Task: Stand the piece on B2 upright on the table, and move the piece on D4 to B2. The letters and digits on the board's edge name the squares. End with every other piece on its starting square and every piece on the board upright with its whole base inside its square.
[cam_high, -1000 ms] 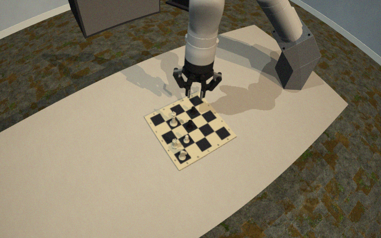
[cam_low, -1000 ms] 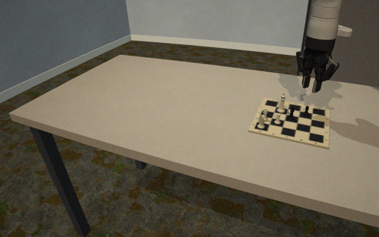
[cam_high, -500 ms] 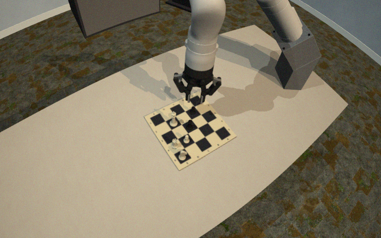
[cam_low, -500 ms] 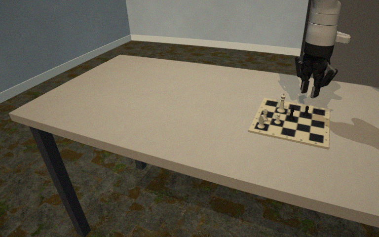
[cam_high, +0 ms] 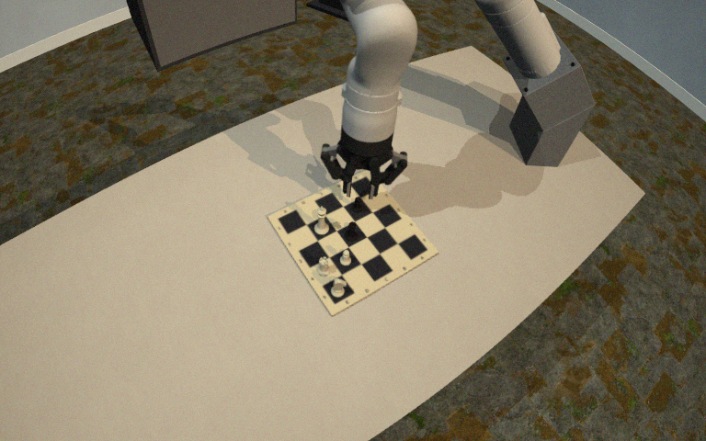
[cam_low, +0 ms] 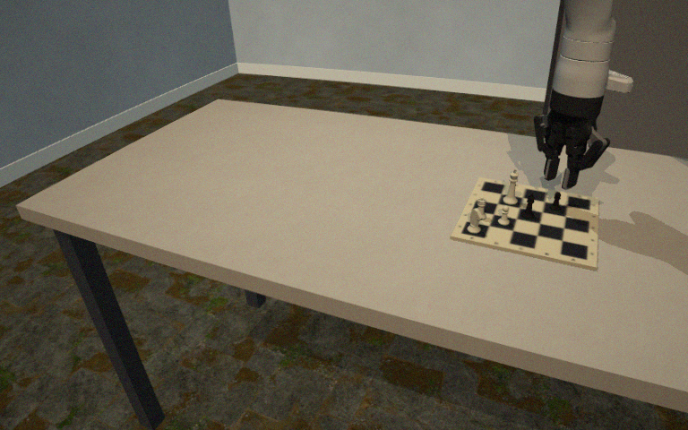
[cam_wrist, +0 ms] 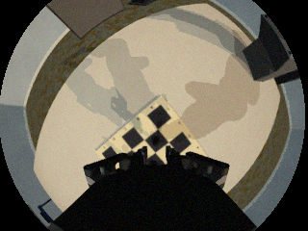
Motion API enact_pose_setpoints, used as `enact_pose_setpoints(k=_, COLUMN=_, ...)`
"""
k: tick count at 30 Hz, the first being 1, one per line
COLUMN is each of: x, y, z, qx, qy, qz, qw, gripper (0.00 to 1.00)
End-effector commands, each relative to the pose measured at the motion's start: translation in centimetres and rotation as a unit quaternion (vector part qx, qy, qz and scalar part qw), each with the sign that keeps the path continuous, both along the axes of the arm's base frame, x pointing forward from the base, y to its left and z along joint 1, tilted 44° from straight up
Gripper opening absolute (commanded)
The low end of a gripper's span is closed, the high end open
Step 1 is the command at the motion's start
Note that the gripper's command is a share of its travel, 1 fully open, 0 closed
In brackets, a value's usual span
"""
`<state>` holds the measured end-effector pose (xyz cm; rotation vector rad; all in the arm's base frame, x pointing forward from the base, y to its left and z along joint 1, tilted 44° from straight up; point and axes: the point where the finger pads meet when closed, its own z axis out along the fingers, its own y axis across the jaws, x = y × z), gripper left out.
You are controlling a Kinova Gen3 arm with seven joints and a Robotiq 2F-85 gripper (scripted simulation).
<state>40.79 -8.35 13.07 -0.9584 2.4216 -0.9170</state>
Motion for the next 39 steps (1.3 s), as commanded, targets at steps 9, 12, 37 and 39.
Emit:
enact_pose_setpoints(k=9, x=0.15, y=-1.0, z=-0.68, qx=-0.002, qy=0.003, qz=-0.008, qw=1.0, gripper=0.34)
enact_pose_setpoints(k=12, x=0.19, y=-1.04, z=-0.74, qx=-0.002, qy=0.003, qz=-0.008, qw=1.0, gripper=0.34)
enact_pose_setpoints(k=37, x=0.2, y=-1.05, z=-0.75, qx=-0.002, qy=0.003, qz=-0.008, qw=1.0, gripper=0.34)
enact_pose_setpoints(k=39, x=0.2, y=-1.05, z=-0.75, qx=-0.002, qy=0.003, qz=-0.008, qw=1.0, gripper=0.34)
